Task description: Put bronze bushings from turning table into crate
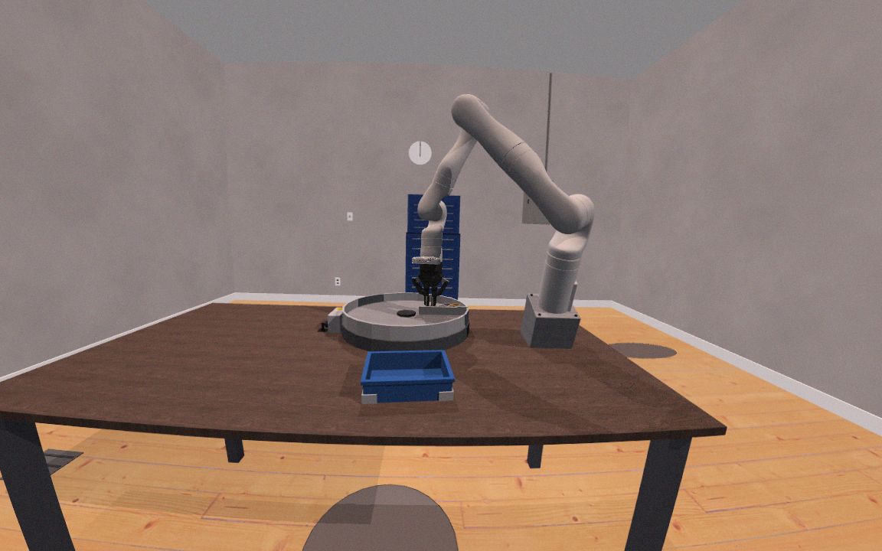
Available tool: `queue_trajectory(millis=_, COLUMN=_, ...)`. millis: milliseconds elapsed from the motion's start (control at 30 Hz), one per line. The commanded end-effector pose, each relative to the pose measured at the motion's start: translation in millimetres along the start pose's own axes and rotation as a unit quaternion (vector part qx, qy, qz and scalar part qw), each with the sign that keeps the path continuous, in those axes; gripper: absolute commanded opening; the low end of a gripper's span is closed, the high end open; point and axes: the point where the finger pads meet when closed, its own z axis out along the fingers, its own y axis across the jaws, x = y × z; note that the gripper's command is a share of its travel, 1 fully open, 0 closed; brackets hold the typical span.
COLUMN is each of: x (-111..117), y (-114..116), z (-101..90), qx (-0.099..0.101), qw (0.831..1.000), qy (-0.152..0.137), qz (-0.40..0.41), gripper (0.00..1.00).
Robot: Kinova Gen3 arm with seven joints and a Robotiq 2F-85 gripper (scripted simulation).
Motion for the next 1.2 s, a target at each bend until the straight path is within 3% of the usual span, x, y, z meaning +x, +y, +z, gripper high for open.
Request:
queue_trajectory(millis=0, x=-0.2, y=0.4, z=-0.5, qx=-0.001, qw=1.0, qy=0.0, qz=0.0, gripper=0.14)
queue_trajectory(millis=1167, x=-0.2, y=0.5, z=8.4, qx=-0.001, qw=1.0, qy=0.0, qz=0.0, gripper=0.14)
